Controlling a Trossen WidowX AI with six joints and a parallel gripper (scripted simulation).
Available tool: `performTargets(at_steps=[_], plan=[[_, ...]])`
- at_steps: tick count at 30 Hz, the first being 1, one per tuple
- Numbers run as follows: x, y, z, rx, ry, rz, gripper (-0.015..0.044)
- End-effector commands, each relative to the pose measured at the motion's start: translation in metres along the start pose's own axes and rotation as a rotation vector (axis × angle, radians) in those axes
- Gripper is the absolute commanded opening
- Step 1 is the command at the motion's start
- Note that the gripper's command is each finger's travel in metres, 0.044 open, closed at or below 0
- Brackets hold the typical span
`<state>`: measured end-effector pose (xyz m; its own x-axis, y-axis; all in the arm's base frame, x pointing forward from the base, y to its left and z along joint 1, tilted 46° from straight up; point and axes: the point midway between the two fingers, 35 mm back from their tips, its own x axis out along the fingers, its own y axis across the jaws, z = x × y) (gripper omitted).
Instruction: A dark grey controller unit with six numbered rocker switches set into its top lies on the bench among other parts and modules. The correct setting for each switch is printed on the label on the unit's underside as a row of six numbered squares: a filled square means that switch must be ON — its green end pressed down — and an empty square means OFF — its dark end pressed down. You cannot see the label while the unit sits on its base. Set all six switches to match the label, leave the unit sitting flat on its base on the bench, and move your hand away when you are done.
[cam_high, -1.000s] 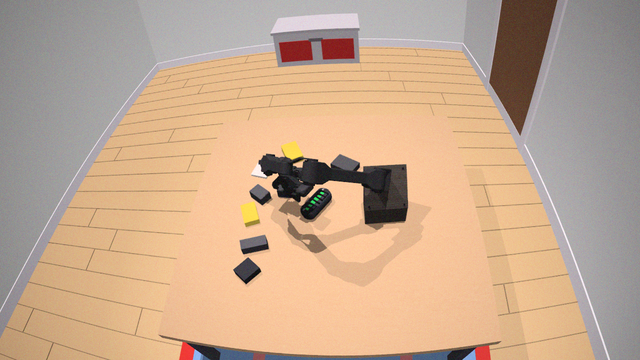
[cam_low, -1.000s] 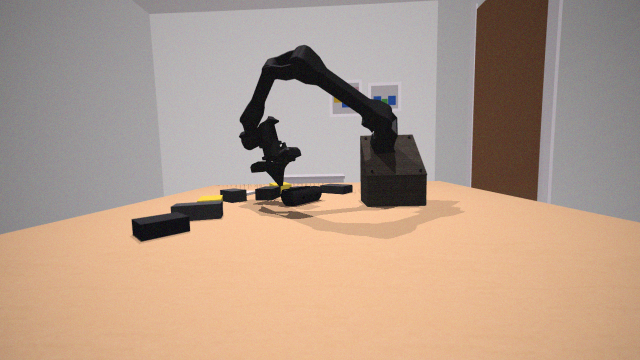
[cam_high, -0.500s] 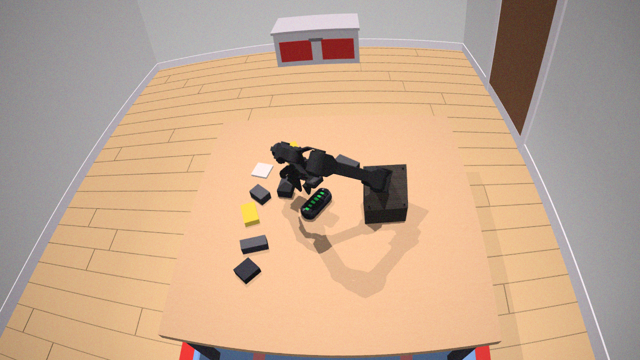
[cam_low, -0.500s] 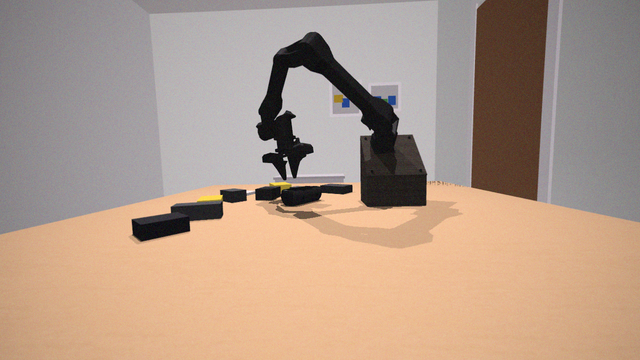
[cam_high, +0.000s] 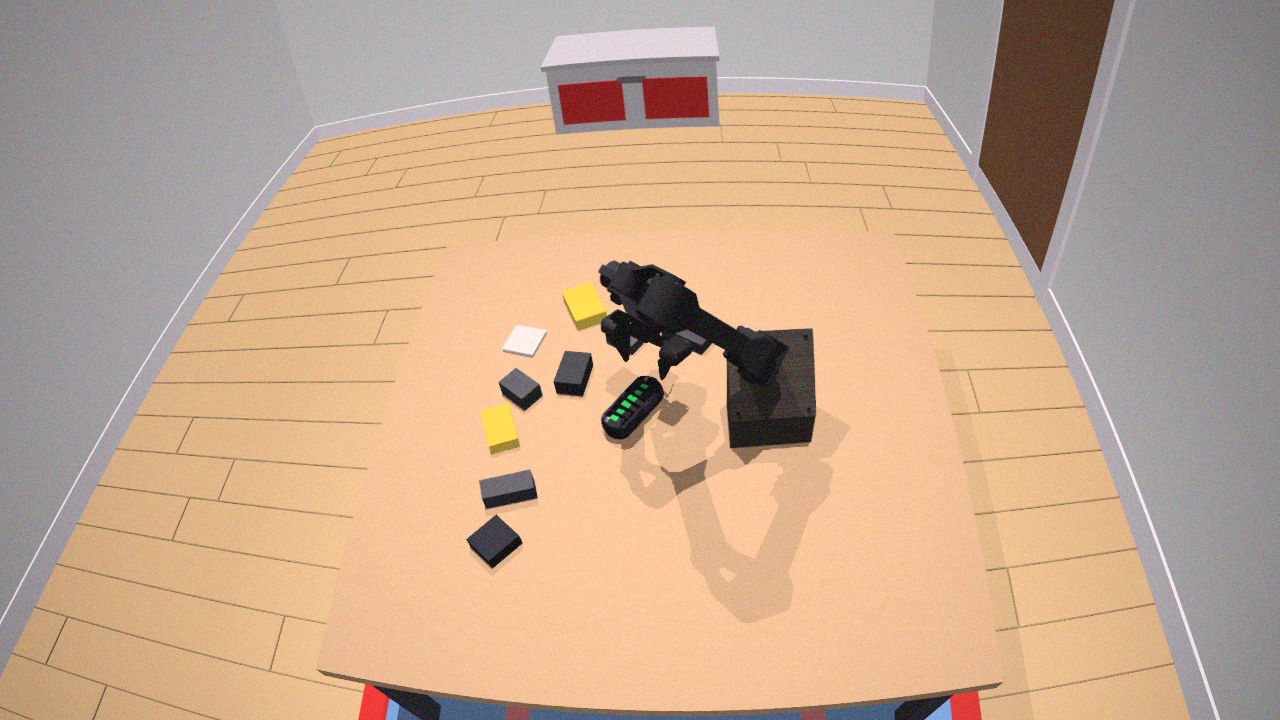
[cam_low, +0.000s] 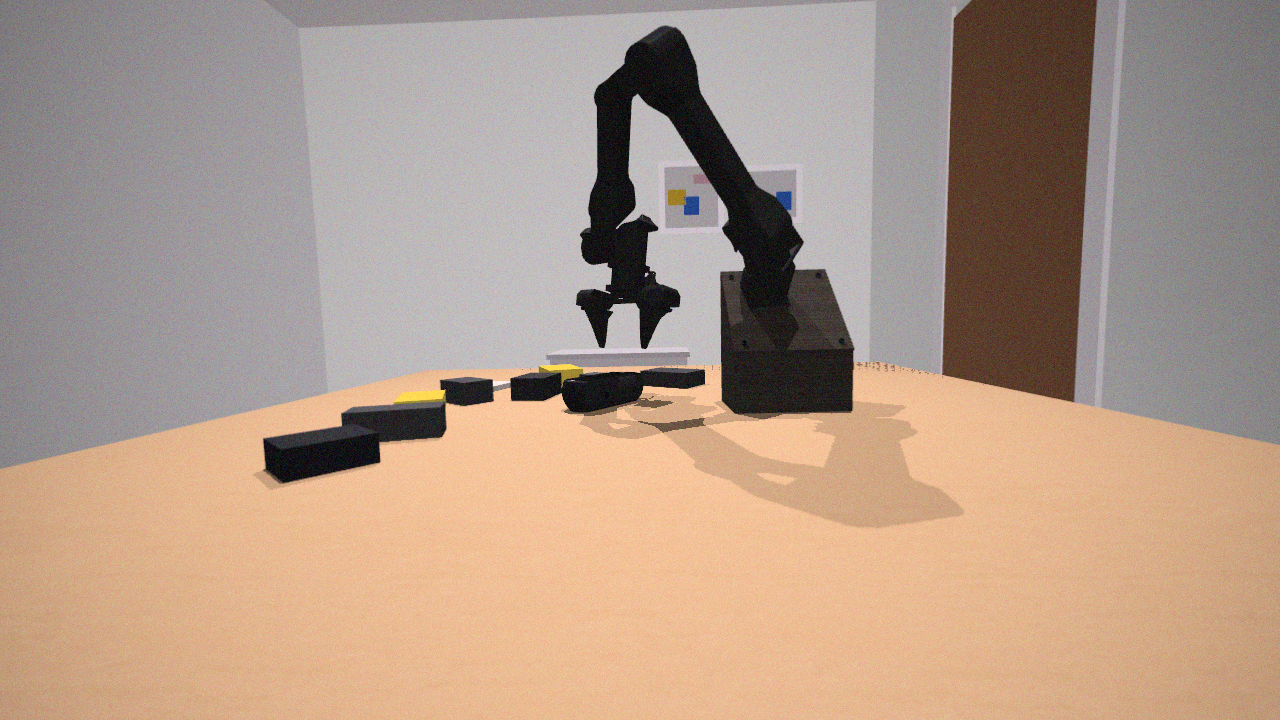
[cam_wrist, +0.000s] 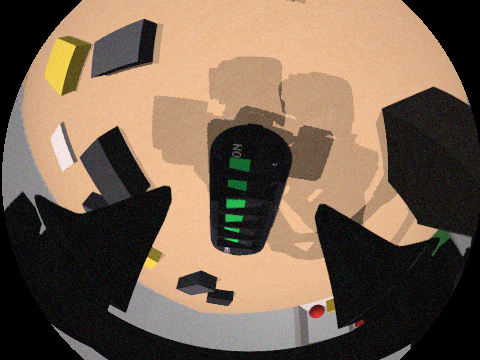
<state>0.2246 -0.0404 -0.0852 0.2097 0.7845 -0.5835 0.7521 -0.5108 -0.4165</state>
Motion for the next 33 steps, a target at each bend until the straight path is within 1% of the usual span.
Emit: performTargets(at_steps=[1, 33], plan=[[0.005, -0.002, 0.002, -0.001, 0.0, 0.001, 0.044], [0.055, -0.003, 0.01, 0.0, 0.001, -0.002, 0.044]])
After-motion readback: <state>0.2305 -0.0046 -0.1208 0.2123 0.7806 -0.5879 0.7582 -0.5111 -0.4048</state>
